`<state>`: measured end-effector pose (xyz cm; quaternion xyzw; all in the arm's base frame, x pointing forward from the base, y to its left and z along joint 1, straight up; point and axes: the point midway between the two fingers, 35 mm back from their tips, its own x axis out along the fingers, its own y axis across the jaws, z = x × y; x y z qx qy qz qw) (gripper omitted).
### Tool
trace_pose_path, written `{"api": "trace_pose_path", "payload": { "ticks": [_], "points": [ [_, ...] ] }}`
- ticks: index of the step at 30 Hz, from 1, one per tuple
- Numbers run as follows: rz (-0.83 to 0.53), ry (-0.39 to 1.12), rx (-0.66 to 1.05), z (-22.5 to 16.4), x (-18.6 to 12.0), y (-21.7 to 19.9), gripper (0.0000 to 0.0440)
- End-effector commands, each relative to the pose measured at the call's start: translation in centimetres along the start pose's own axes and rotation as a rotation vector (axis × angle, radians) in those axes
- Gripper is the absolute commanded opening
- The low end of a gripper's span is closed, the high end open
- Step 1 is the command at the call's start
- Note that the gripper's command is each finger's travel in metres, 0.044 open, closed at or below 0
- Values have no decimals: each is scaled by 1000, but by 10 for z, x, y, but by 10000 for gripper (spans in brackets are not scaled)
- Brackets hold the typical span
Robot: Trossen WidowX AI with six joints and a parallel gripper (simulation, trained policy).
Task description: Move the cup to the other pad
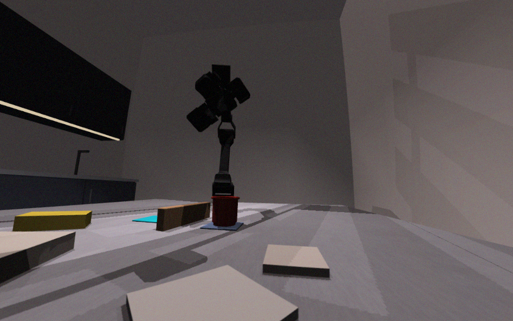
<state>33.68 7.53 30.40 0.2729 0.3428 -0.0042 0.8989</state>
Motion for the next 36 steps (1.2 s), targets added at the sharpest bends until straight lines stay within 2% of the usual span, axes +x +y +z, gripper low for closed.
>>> {"api": "trace_pose_path", "payload": {
  "ticks": [1, 19, 36],
  "points": [
    [-20, 52, 47, -7, 3, 2, 126],
    [-213, 268, 215, -39, 14, -5, 117],
    [-452, 445, 262, -73, 27, -33, 144]
  ]
}}
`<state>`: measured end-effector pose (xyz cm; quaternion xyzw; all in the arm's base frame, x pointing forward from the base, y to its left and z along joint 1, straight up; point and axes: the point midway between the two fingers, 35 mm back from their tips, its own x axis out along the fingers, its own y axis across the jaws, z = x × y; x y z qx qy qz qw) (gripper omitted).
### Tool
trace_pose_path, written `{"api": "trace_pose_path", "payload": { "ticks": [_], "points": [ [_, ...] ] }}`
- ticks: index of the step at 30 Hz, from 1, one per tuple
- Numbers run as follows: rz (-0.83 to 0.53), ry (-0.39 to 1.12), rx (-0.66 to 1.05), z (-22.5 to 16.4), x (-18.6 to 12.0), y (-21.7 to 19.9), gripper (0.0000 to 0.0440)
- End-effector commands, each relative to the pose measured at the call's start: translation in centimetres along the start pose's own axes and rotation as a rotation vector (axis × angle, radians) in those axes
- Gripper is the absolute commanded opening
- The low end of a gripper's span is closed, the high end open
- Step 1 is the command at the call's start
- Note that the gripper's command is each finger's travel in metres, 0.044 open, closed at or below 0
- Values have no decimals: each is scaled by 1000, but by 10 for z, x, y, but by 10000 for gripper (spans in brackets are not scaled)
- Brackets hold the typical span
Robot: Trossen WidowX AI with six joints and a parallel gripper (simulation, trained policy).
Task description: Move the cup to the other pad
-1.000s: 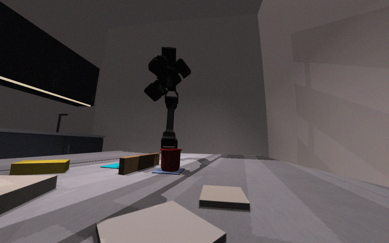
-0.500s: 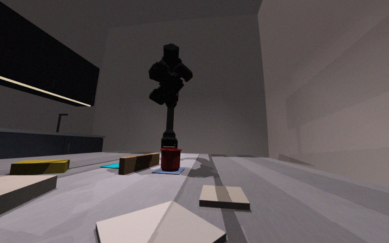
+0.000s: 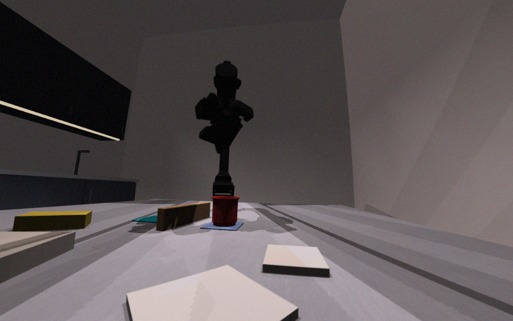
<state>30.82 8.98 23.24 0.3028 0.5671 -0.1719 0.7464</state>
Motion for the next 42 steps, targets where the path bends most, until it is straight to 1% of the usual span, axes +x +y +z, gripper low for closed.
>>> {"api": "trace_pose_path", "payload": {
  "ticks": [1, 13, 20, 31, 42],
  "points": [
    [-56, 27, 14, -3, 7, -6, 145],
    [-229, 115, 34, -15, 30, -25, 156],
    [-305, 141, 47, -20, 47, -35, 163],
    [-393, 164, 59, -29, 76, -48, 177],
    [-446, 182, 47, -37, 107, -60, 185]
  ]
}}
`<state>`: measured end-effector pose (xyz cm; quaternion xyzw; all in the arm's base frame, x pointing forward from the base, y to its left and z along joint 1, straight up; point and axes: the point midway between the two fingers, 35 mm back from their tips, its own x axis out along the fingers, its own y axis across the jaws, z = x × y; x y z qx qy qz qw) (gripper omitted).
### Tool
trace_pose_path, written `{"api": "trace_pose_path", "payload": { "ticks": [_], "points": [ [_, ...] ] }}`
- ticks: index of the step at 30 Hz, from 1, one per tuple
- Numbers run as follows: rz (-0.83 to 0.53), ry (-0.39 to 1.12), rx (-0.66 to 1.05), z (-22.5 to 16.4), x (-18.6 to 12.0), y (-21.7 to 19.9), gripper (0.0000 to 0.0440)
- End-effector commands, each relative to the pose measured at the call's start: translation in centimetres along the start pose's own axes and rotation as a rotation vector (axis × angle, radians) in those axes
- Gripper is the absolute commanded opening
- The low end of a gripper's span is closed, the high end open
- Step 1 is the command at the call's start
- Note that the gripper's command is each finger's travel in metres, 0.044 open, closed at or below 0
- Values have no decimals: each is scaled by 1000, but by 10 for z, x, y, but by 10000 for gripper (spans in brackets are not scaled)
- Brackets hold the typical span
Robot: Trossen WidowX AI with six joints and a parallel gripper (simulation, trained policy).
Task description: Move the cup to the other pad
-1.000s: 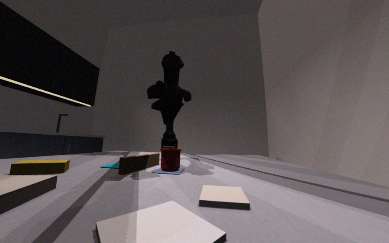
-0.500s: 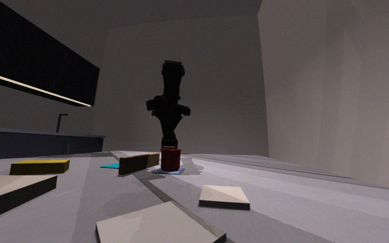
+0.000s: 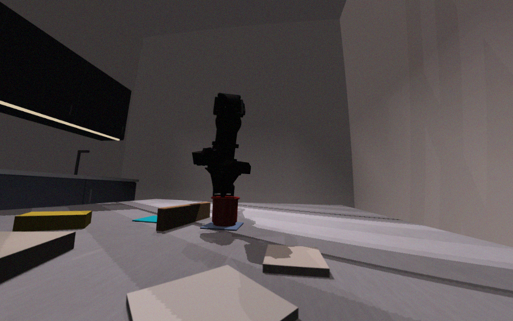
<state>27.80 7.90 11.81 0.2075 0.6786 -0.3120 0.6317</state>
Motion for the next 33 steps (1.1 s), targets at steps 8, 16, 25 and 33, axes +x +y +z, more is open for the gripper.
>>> {"api": "trace_pose_path", "payload": {
  "ticks": [8, 16, 25, 33],
  "points": [
    [-43, 11, -34, -2, 37, 0, 184],
    [-46, 17, -100, -4, 61, 1, 98],
    [-22, 2, -120, -2, 56, -2, 0],
    [9, -3, -93, 0, 41, -5, 0]
  ]
}}
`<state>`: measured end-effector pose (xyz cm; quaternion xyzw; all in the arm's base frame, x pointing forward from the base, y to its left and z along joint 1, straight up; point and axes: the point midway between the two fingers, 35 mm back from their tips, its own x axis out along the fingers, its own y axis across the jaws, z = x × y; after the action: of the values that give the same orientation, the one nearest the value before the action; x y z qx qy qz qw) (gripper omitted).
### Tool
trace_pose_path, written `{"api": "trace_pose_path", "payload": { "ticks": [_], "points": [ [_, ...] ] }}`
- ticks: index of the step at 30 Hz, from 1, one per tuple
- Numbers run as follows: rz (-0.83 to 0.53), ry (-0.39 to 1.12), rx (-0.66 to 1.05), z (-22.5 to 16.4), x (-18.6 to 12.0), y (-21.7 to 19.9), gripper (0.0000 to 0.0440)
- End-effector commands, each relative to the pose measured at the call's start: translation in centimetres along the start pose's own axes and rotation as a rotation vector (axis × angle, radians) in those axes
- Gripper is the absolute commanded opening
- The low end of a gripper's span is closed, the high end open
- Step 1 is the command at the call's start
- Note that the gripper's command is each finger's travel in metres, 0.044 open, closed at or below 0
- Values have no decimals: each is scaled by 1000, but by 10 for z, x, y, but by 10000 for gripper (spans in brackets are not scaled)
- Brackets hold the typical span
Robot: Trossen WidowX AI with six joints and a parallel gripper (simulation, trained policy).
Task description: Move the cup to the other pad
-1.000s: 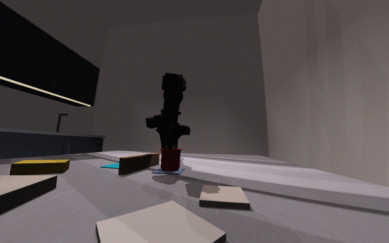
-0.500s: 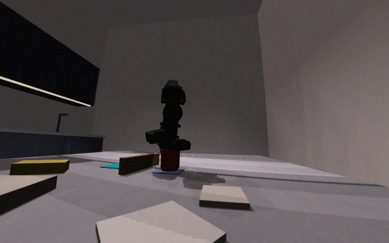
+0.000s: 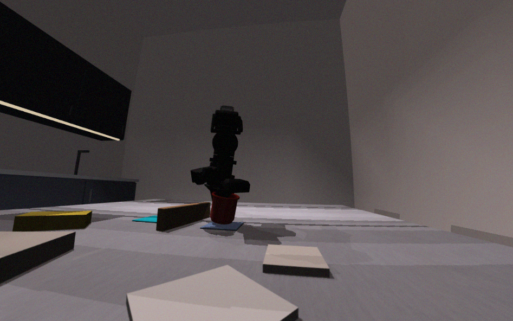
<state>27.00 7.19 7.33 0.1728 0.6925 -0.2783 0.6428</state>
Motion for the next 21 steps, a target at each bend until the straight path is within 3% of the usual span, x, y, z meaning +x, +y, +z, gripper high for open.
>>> {"api": "trace_pose_path", "payload": {
  "ticks": [1, 21],
  "points": [
    [16, 1, 15, 1, -8, -3, 0],
    [134, -50, 190, 22, -73, -28, 0]
  ]
}}
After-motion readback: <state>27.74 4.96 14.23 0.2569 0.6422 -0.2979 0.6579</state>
